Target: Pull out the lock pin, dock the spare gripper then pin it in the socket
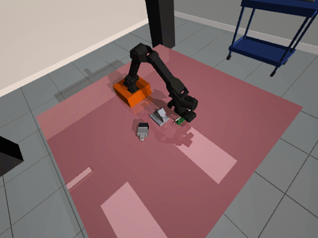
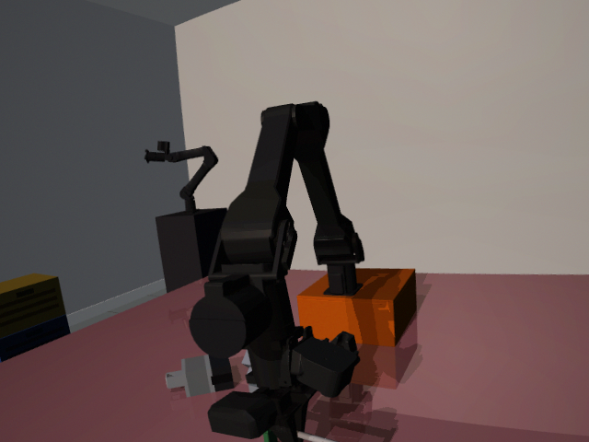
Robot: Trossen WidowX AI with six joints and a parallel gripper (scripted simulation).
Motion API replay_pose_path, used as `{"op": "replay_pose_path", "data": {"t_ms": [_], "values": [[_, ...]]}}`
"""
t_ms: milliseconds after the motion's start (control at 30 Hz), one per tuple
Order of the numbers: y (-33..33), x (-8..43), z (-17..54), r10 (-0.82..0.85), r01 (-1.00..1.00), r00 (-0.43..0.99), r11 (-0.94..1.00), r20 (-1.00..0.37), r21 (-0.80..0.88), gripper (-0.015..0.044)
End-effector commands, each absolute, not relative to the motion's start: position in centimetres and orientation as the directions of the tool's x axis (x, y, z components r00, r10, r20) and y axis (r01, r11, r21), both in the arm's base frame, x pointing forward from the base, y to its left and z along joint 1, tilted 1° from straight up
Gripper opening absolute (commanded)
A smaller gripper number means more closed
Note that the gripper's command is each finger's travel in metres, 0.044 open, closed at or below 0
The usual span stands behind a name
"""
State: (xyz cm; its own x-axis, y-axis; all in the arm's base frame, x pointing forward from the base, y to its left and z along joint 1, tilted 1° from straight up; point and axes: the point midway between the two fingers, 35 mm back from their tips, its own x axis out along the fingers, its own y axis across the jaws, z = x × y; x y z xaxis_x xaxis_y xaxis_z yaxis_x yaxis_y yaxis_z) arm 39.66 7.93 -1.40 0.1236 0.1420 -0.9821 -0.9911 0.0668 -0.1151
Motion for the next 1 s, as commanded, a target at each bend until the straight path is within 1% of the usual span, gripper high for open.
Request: {"op": "replay_pose_path", "data": {"t_ms": [0,300,467,967], "values": [[7.9,39.6,-1.6,0.141,-0.992,0.119,0.067,-0.983,-0.110,0.0079],[7.9,39.6,-1.6,0.141,-0.992,0.119,0.067,-0.983,-0.110,0.0315],[7.9,39.3,-0.1,0.140,-0.992,0.112,0.067,-0.984,-0.103,0.0440],[7.8,38.4,3.9,0.138,-0.994,0.093,0.065,-0.986,-0.085,0.0440]]}}
